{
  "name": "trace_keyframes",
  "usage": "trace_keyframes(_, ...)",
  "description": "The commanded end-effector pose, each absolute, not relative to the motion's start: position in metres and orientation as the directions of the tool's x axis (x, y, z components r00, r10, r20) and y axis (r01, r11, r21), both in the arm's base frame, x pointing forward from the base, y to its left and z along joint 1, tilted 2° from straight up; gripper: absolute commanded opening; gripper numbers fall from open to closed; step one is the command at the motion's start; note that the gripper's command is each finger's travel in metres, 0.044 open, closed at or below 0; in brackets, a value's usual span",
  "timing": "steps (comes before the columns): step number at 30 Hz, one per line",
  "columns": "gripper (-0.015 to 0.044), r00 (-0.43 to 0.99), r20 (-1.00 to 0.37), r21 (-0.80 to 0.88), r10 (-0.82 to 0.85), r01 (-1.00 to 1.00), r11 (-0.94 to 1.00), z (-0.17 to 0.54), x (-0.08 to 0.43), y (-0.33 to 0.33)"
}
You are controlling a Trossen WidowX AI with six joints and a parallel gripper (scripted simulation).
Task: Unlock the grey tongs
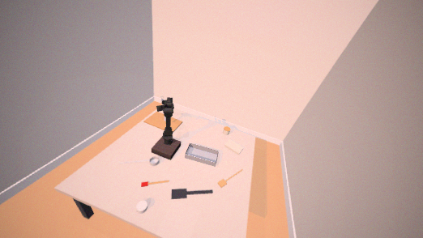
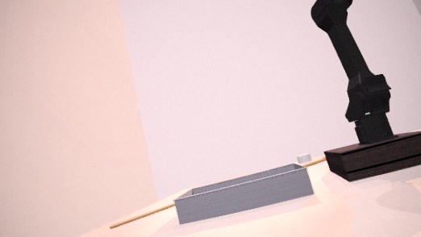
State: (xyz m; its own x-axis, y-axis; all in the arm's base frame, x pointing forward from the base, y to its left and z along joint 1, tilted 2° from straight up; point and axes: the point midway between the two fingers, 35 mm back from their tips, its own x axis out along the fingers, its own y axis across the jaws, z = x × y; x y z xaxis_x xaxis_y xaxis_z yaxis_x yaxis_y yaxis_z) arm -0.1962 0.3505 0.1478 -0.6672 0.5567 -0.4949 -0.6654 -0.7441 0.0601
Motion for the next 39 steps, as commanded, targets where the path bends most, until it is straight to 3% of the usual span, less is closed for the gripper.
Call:
trace_keyframes(1,-0.0150,-0.695,-0.433,0.052,0.574,-0.655,-0.754,0.157,-0.193,0.344)
trace_keyframes(9,-0.0150,-0.734,-0.321,0.023,0.599,-0.638,-0.770,0.168,-0.186,0.329)
trace_keyframes(39,-0.0150,-0.735,-0.319,0.022,0.599,-0.637,-0.770,0.168,-0.186,0.328)
